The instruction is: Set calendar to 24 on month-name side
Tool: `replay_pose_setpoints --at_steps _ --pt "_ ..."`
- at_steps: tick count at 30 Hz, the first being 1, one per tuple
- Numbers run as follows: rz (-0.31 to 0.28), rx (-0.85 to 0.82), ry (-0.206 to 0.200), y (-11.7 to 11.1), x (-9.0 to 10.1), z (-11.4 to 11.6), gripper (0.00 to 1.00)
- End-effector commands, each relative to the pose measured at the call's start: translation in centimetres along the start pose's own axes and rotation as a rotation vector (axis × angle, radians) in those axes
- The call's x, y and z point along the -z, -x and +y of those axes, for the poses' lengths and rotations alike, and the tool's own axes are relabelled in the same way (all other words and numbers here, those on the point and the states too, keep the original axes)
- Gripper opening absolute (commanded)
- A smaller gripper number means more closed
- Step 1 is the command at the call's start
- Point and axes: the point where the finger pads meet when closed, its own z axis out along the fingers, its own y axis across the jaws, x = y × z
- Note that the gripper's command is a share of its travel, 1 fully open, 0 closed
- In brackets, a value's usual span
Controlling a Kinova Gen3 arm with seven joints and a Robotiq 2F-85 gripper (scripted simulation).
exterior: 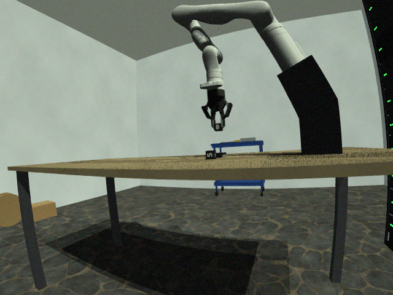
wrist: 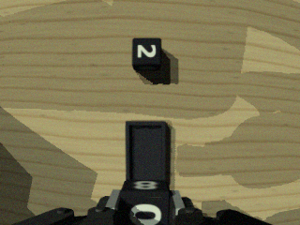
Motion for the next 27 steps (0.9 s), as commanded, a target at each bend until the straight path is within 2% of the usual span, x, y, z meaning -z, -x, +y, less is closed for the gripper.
replay_pose_setpoints --at_steps 1,7,13,16,27 --pt "0.003 0.009 -0.007 -0.1 0.2 -0.2 0.26" --pt "0.002 0.004 -0.004 1.1 -0.1 0.1 0.26" --pt "-0.003 0.009 -0.003 7.2 -0.6 0.1 0.26" --pt "-0.003 0.017 -0.001 8.9 -0.7 0.0 0.26" --pt "-0.006 0.008 -0.005 9.1 -0.7 -0.3 0.26"
